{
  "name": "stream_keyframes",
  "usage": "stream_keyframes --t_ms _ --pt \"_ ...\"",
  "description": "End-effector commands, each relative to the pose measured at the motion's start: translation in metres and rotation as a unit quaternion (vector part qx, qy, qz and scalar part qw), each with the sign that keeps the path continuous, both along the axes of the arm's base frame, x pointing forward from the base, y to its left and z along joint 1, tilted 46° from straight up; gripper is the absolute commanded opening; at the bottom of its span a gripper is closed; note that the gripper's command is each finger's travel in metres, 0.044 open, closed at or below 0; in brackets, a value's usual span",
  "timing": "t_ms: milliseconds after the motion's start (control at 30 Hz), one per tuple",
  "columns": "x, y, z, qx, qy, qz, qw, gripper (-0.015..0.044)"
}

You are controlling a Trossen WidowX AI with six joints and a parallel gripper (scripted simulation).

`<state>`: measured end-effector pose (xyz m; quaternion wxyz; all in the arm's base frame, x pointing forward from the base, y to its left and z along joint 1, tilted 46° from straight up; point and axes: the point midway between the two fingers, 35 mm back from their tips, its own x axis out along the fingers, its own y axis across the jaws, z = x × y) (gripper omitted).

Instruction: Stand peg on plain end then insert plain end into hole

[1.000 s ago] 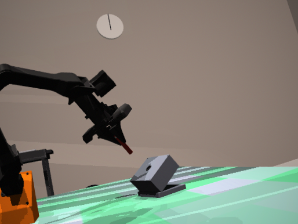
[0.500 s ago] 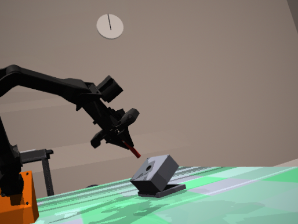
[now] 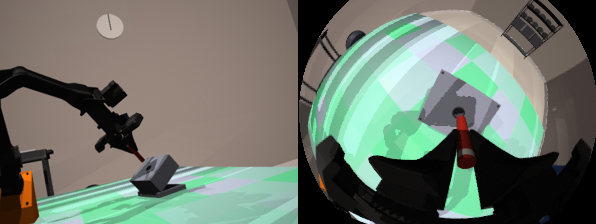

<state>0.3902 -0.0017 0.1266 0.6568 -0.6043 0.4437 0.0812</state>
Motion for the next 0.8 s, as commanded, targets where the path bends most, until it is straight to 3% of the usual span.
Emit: stream_keyframes --t_ms 0,767 --pt "0.0 -0.001 -0.003 0.001 0.003 0.002 1.0 0.0" --pt "0.013 -0.01 -0.018 0.002 0.0 0.0 1.0 0.0"
